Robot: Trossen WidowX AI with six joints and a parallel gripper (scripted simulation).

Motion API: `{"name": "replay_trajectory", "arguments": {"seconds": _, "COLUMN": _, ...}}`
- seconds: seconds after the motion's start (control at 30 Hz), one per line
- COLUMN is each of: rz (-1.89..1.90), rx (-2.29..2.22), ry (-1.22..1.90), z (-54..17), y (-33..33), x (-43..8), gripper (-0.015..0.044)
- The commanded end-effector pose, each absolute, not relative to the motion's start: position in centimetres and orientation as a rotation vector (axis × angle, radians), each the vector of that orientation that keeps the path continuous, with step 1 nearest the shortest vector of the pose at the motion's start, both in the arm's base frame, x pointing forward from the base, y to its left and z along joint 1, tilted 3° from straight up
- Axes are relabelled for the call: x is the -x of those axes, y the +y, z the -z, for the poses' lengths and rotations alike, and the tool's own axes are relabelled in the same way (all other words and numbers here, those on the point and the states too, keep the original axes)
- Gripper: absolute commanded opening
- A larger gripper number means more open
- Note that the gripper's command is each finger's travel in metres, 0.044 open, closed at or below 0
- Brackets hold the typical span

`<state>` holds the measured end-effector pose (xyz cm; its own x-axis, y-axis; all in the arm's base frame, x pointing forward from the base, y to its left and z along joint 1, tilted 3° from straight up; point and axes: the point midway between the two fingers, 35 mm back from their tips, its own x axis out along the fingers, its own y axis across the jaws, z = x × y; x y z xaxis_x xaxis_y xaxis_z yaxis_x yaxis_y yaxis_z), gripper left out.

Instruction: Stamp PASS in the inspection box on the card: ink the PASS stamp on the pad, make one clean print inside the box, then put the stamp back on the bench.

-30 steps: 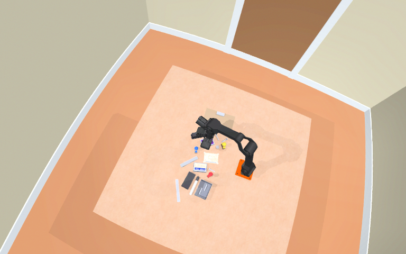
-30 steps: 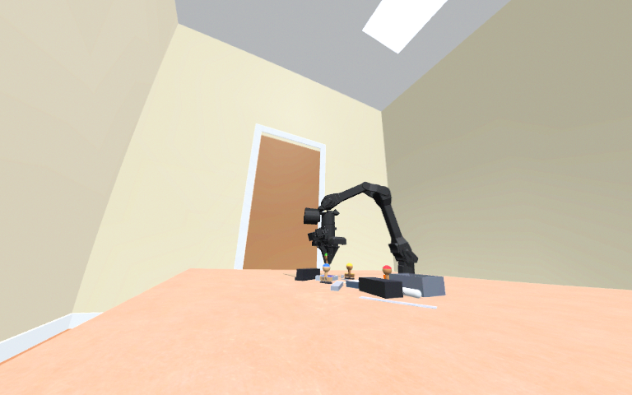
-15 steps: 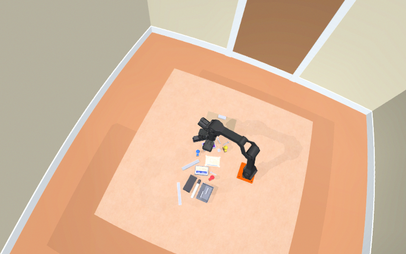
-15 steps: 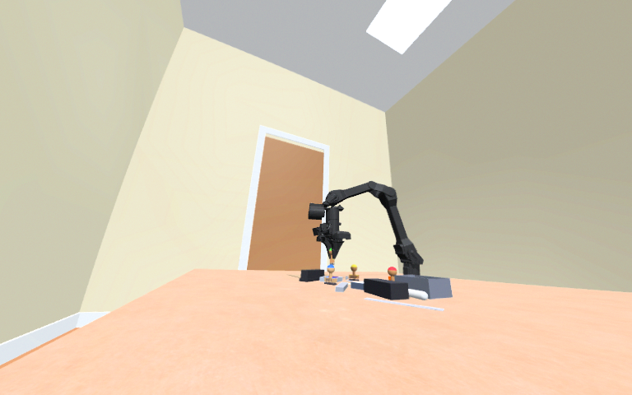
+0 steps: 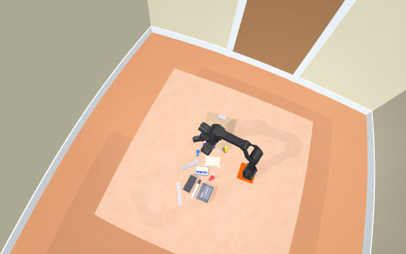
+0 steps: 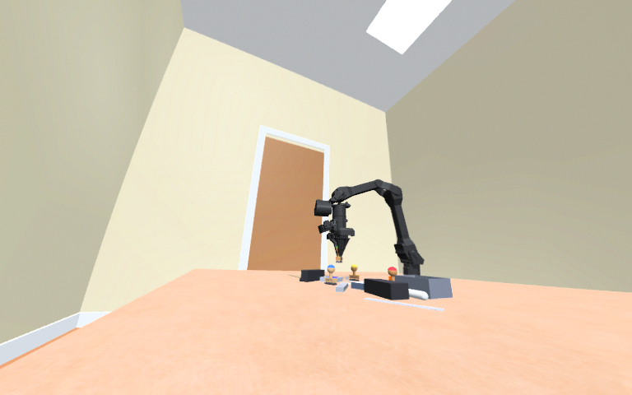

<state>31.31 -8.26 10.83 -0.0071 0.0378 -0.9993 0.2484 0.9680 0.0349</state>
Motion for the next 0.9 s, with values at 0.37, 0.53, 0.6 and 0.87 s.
{"name": "replay_trajectory", "arguments": {"seconds": 0.37, "rz": 0.470, "rx": -0.531, "ry": 1.527, "z": -11.1, "y": -4.1, "x": -28.5, "gripper": 0.0000}}
{"name": "replay_trajectory", "arguments": {"seconds": 0.53, "rz": 0.574, "rx": -0.635, "ry": 1.504, "z": -11.1, "y": -2.8, "x": -27.3, "gripper": 0.0000}}
{"name": "replay_trajectory", "arguments": {"seconds": 0.6, "rz": 0.616, "rx": -0.677, "ry": 1.493, "z": -11.0, "y": -2.4, "x": -26.9, "gripper": 0.0000}}
{"name": "replay_trajectory", "arguments": {"seconds": 0.87, "rz": 0.688, "rx": -0.748, "ry": 1.473, "z": -10.8, "y": -1.6, "x": -26.1, "gripper": 0.0000}}
